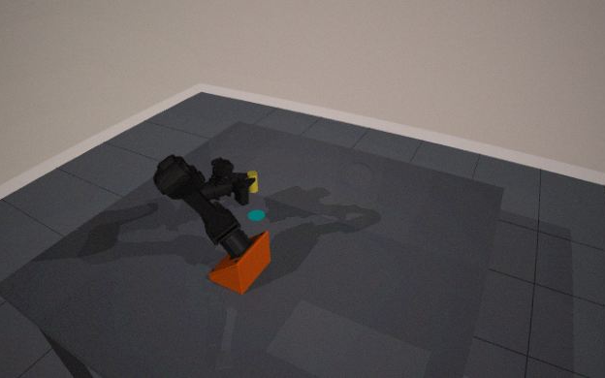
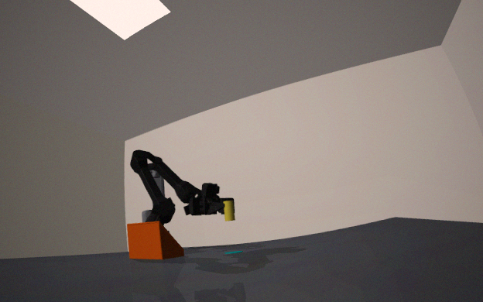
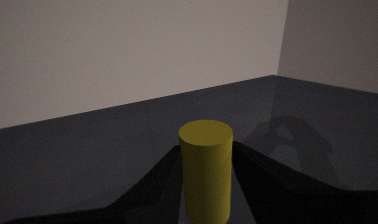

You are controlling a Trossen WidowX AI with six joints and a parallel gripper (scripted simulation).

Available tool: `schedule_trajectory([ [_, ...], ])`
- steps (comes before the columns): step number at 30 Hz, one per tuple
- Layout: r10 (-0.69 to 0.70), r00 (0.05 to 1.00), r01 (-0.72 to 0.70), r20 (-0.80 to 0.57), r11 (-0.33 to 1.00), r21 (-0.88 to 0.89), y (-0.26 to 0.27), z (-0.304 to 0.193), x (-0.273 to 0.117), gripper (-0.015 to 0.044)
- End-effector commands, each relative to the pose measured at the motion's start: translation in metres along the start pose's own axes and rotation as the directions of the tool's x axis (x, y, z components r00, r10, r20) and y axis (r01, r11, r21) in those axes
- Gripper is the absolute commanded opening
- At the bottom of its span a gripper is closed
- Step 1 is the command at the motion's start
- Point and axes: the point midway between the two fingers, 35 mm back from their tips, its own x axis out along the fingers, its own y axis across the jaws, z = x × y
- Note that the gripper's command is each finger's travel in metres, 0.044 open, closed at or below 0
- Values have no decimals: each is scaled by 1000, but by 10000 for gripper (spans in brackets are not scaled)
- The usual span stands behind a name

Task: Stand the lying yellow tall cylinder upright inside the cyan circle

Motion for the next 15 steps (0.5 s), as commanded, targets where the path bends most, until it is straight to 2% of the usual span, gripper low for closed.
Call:
schedule_trajectory([
  [1, -7, 1000, 7, 0, 1000, -3, 0, -7, 2, 105],
  [15, -14, 1000, 14, -5, 1000, -1, 2, -39, 6, 105],
])
